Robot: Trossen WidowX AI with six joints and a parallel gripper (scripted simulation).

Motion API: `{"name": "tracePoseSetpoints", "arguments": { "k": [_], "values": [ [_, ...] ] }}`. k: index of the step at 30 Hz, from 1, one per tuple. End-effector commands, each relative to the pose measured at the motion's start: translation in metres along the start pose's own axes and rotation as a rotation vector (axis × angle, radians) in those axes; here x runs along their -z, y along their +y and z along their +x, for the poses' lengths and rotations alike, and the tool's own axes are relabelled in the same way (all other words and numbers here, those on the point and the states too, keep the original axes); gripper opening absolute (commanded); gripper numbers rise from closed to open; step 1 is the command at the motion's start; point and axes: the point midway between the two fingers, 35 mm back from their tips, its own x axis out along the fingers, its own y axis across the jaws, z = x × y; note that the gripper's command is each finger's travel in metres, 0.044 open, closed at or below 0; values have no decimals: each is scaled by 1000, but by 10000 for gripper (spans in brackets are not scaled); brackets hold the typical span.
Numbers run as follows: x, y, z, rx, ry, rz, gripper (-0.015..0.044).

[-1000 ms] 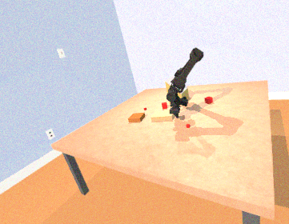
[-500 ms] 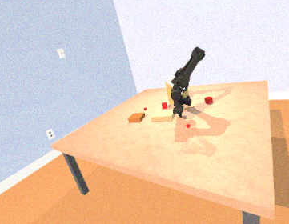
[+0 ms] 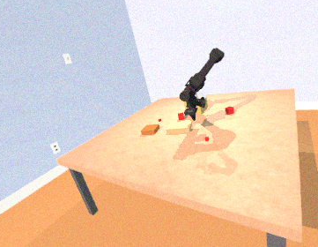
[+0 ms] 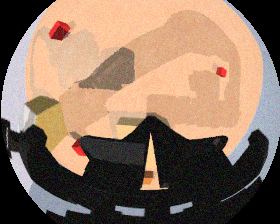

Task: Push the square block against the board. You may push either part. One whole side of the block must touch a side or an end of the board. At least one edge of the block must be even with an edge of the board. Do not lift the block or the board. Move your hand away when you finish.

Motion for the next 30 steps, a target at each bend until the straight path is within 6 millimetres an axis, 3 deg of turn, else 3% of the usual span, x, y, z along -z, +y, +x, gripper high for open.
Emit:
{"name": "tracePoseSetpoints", "arguments": {
  "k": [1, 3, 5, 7, 30],
  "values": [
    [5, 9, -1, 3, -5, 22, 0],
    [5, 8, 11, 3, -4, 22, 0],
    [5, 8, 42, 3, -6, 23, 0],
    [4, 9, 54, 3, -8, 23, 0],
    [16, 8, 54, 3, -4, 23, 0]
  ]
}}
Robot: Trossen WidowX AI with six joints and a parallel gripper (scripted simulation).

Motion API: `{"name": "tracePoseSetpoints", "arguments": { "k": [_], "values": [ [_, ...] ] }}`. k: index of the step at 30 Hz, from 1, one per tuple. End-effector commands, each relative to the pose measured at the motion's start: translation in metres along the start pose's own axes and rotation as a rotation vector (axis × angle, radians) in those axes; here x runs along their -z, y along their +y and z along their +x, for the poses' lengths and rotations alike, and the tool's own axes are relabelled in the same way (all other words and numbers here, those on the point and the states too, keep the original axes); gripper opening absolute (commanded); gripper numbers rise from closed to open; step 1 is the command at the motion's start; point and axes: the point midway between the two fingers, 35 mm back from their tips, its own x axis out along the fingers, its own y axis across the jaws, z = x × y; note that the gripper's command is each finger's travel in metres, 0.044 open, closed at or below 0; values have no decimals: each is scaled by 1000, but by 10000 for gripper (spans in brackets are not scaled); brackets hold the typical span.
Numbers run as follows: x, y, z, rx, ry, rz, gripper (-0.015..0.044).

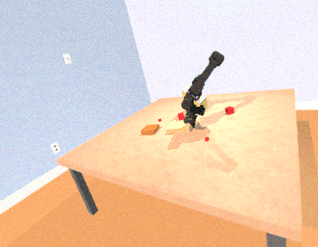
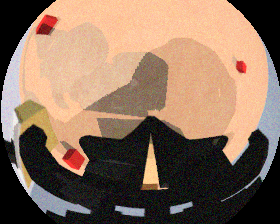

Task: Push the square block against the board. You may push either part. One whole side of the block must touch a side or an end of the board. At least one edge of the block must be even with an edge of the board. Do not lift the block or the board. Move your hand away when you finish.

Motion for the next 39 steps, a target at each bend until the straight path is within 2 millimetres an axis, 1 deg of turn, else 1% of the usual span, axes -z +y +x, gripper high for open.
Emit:
{"name": "tracePoseSetpoints", "arguments": {
  "k": [1, 39],
  "values": [
    [5, 0, 2, -4, 3, 1, 0],
    [34, -2, 2, -5, 7, 0, 0]
  ]
}}
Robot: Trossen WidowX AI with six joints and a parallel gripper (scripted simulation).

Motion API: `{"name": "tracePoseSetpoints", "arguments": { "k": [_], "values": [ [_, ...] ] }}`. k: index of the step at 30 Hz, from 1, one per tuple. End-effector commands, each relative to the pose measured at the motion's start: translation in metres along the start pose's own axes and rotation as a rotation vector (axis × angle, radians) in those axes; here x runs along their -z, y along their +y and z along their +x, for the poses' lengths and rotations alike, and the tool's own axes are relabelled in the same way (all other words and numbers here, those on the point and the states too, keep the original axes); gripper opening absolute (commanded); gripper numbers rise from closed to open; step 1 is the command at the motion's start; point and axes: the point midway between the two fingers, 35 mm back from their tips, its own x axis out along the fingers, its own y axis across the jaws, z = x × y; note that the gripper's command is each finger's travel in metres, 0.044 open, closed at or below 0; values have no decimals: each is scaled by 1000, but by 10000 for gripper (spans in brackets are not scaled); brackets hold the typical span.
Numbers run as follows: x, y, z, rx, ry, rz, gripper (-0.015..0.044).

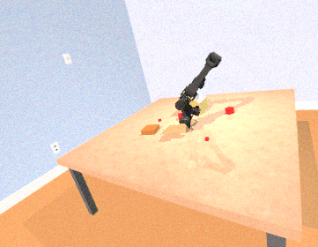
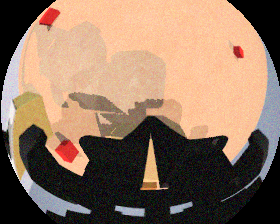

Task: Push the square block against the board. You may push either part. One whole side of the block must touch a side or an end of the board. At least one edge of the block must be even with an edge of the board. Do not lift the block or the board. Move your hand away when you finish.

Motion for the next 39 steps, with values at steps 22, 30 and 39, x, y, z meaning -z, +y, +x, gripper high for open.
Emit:
{"name": "tracePoseSetpoints", "arguments": {
  "k": [22, 30, 39],
  "values": [
    [22, 3, 3, -11, 3, 7, 0],
    [28, 3, 3, -11, 3, 7, 0],
    [35, 3, 3, -11, 2, 7, 0]
  ]
}}
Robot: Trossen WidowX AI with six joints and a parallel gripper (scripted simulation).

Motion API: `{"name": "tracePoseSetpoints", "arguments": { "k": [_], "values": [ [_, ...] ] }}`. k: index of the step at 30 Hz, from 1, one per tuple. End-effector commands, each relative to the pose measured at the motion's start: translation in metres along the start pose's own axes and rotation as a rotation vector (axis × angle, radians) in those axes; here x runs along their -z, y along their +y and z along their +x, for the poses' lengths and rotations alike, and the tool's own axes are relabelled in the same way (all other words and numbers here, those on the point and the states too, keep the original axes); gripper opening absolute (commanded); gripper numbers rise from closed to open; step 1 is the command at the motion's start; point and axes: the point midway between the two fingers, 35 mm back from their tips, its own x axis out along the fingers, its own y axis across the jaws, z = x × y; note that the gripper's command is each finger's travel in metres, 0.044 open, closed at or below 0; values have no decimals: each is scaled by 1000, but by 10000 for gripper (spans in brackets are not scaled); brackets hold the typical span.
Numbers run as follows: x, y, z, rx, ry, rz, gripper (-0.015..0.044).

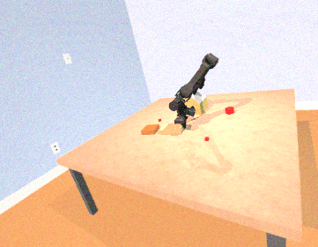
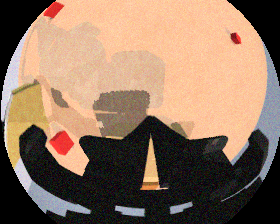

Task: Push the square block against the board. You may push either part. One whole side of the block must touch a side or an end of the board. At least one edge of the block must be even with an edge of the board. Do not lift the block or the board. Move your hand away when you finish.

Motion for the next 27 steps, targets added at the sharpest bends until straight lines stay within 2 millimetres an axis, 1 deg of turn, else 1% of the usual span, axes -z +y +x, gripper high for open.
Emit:
{"name": "tracePoseSetpoints", "arguments": {
  "k": [1, 27],
  "values": [
    [6, 3, 3, -12, 2, 7, 0],
    [26, 5, 3, -11, 1, 7, 0]
  ]
}}
